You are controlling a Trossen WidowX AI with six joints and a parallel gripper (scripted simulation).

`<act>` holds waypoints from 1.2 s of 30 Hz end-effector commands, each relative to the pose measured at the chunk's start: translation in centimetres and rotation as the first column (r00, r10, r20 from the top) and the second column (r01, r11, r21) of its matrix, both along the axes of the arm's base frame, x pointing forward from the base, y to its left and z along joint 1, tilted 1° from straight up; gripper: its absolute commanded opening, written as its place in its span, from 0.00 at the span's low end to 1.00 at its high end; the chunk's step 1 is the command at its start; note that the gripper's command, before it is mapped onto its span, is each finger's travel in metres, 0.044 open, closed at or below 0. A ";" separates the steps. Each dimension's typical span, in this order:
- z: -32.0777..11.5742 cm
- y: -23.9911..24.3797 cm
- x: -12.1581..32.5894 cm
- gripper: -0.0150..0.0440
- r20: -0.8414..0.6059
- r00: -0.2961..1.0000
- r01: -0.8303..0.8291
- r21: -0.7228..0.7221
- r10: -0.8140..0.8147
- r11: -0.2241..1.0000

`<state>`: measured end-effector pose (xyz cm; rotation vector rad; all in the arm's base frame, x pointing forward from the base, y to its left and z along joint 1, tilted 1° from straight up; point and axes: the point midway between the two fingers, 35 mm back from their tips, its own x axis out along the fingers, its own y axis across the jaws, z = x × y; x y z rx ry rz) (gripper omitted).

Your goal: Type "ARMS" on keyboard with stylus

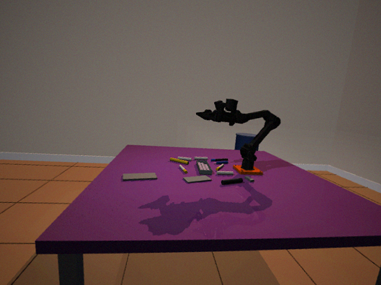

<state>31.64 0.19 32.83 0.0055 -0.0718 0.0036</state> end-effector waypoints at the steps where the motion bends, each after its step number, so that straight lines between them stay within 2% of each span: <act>1: -0.1 0.0 0.1 0.96 -0.006 1.000 0.000 0.001 0.000 1.000; 4: -2.0 0.0 1.1 0.82 -0.103 0.995 0.002 0.009 -0.001 1.000; 9: -9.3 -0.2 3.4 0.60 -0.455 0.890 0.028 0.043 -0.005 0.999; 13: -15.6 -0.3 3.4 0.42 -0.724 0.690 0.079 0.070 -0.004 0.994; 17: -21.1 -0.4 1.6 0.25 -0.911 0.412 0.147 0.064 -0.002 0.987; 22: -25.3 -0.4 -1.6 0.25 -0.998 0.062 0.218 0.014 0.001 0.976; 24: -26.0 -0.5 -2.6 0.25 -1.000 -0.029 0.233 -0.005 0.002 0.972; 36: -26.1 -0.5 -2.7 0.25 -0.999 -0.038 0.234 -0.007 0.002 0.972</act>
